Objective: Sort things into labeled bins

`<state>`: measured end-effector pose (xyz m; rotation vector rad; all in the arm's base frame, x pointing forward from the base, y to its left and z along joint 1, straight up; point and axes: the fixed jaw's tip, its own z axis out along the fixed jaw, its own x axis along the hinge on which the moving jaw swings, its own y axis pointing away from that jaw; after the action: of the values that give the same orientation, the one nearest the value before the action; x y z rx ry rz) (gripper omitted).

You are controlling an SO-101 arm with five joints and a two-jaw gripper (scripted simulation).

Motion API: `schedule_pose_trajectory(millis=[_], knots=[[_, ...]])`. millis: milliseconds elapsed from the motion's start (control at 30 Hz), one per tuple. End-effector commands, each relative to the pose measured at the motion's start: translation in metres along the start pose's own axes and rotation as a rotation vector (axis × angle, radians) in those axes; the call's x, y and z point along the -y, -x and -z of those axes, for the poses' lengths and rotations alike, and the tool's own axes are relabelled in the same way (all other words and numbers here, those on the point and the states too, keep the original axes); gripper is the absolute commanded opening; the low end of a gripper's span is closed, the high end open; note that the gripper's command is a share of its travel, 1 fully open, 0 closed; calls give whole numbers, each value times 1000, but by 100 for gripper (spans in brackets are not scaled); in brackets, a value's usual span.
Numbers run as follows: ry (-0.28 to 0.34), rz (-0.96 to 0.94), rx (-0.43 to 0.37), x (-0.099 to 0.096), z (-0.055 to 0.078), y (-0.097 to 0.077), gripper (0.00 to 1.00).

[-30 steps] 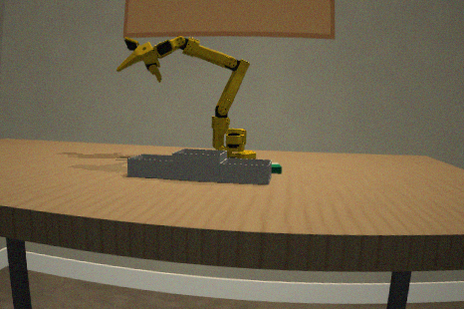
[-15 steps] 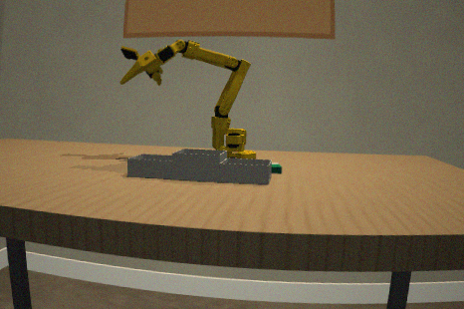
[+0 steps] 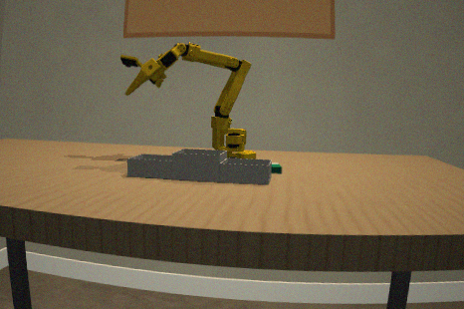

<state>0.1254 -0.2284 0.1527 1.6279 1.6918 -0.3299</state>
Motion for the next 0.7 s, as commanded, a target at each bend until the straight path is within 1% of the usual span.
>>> schedule_pose_trajectory(millis=[0,133,200,233,667], knots=[[33,62,6,-9,7,-3,100],[39,117,-26,-12,7,-11,100],[39,117,-26,-12,7,-11,100],[16,104,-56,-7,1,-15,100],[45,281,-138,-15,3,-40,100]])
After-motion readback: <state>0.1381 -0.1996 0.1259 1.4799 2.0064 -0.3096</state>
